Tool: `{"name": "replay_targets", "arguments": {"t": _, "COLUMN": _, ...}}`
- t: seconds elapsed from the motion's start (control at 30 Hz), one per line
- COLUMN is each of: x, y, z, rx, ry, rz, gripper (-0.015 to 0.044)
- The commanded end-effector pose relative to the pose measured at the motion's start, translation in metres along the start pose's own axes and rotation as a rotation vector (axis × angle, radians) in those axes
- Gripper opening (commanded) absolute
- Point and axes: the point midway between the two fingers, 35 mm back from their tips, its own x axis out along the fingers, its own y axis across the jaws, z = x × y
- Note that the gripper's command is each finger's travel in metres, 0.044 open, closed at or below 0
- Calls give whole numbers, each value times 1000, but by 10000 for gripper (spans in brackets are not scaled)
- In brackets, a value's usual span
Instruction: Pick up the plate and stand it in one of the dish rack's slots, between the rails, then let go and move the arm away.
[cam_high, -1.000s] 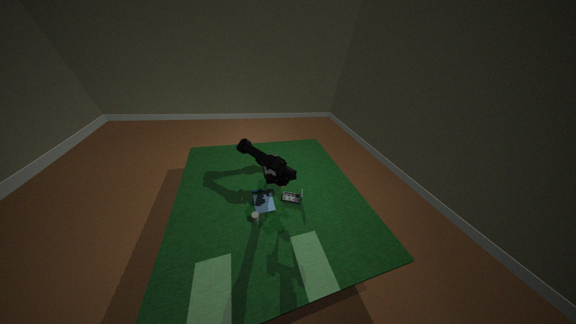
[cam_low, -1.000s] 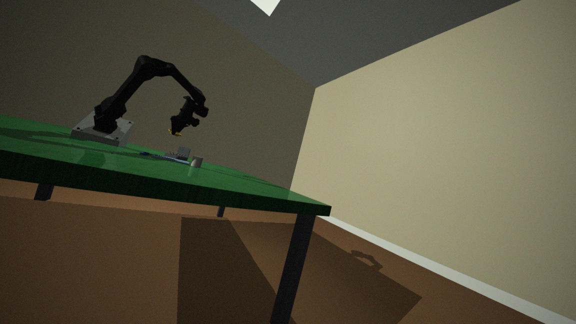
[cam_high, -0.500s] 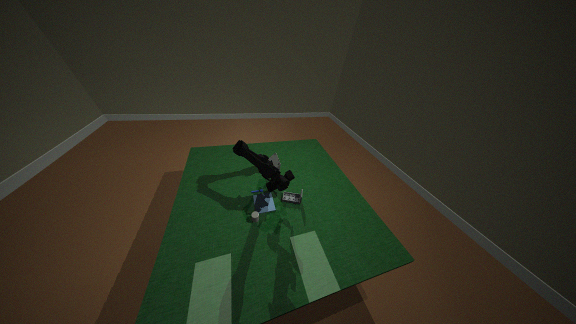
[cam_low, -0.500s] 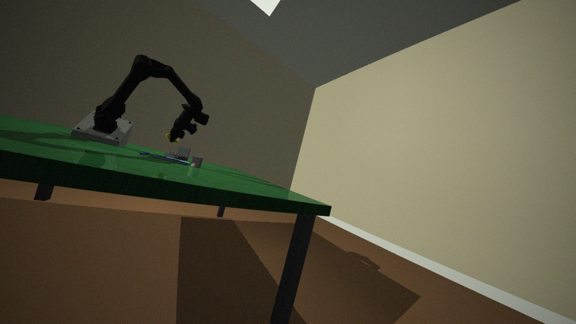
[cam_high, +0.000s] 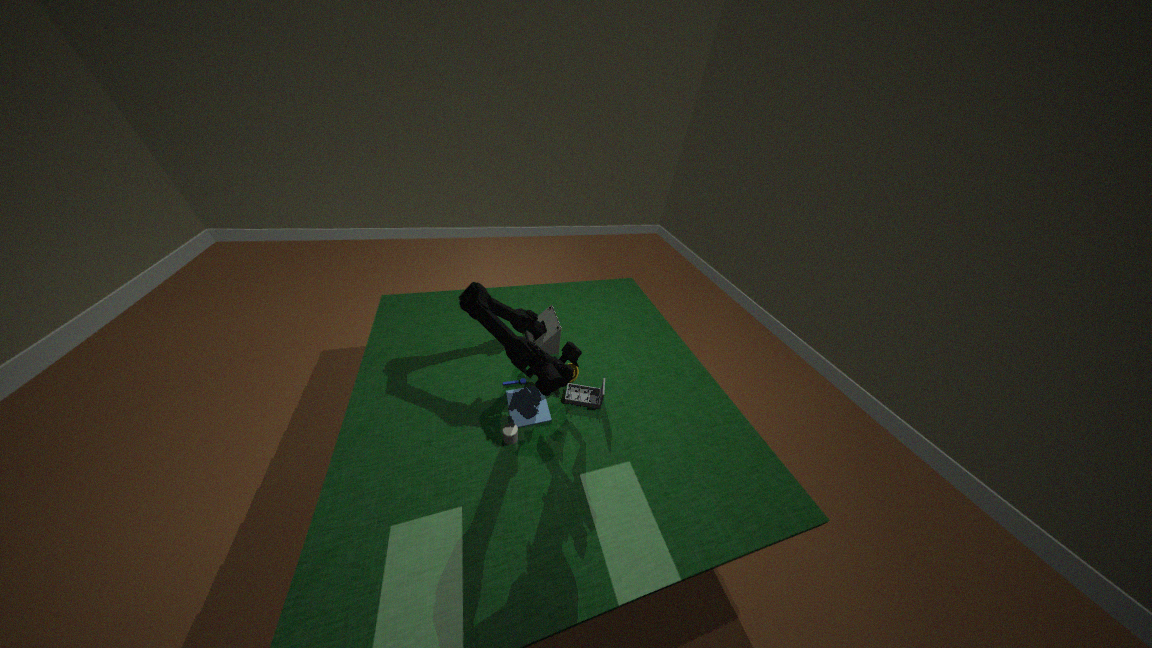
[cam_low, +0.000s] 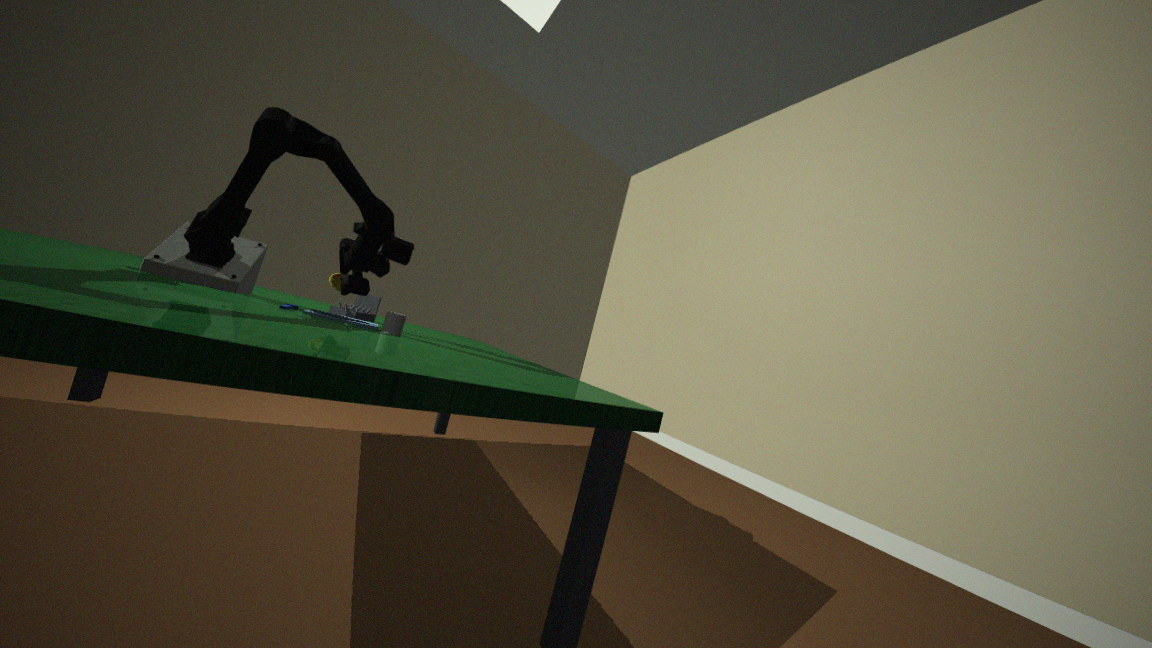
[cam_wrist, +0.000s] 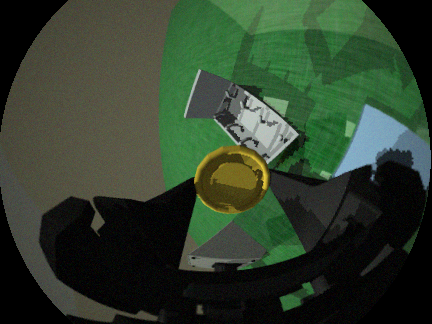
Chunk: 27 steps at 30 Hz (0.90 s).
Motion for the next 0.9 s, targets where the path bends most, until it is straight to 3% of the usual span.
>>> {"name": "replay_targets", "arguments": {"t": 0.0, "x": 6, "y": -3, "z": -3, "rx": -78, "ry": -36, "rz": 64, "gripper": 0}}
{"name": "replay_targets", "arguments": {"t": 0.43, "x": 15, "y": -15, "z": -2, "rx": -344, "ry": -234, "rz": 193, "gripper": 0}}
{"name": "replay_targets", "arguments": {"t": 0.87, "x": 17, "y": -27, "z": -4, "rx": -616, "ry": -489, "rz": 218, "gripper": 0}}
